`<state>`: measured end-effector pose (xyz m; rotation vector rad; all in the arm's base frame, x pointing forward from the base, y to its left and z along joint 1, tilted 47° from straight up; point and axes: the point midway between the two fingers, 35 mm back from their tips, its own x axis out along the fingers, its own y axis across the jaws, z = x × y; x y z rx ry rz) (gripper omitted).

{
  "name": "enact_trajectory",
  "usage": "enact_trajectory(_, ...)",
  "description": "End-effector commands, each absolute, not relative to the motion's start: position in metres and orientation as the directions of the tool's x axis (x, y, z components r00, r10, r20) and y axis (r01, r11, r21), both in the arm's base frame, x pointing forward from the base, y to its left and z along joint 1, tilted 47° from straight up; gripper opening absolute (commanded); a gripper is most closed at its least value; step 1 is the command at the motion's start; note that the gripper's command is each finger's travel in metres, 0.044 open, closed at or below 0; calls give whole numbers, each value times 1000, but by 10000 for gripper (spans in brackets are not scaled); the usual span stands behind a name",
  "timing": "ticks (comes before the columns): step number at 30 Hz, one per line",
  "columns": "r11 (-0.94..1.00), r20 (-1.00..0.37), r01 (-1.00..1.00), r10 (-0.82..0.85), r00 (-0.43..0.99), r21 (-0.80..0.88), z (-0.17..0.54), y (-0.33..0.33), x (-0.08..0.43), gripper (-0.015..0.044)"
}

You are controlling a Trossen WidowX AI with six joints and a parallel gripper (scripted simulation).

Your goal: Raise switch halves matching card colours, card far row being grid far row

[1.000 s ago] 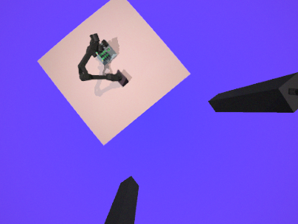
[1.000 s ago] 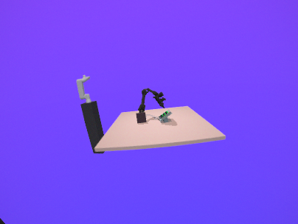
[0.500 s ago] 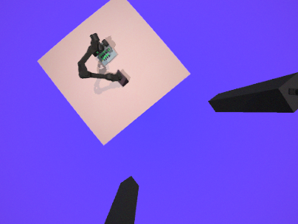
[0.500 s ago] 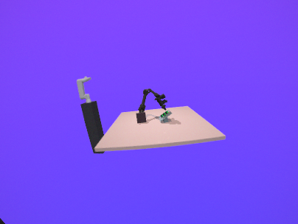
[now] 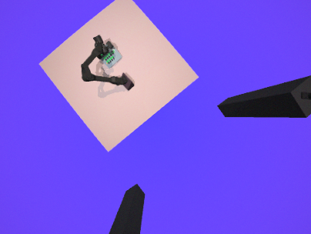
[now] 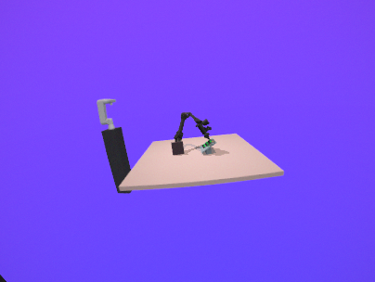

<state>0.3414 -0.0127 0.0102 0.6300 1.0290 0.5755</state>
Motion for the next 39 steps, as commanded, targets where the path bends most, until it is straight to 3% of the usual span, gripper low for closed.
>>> enact_trajectory(1, 686, -597, -128, 698, 395, 717, 3, -8, 343, 0)
enact_trajectory(39, 685, -597, -128, 698, 395, 717, 0, -5, 344, 0)
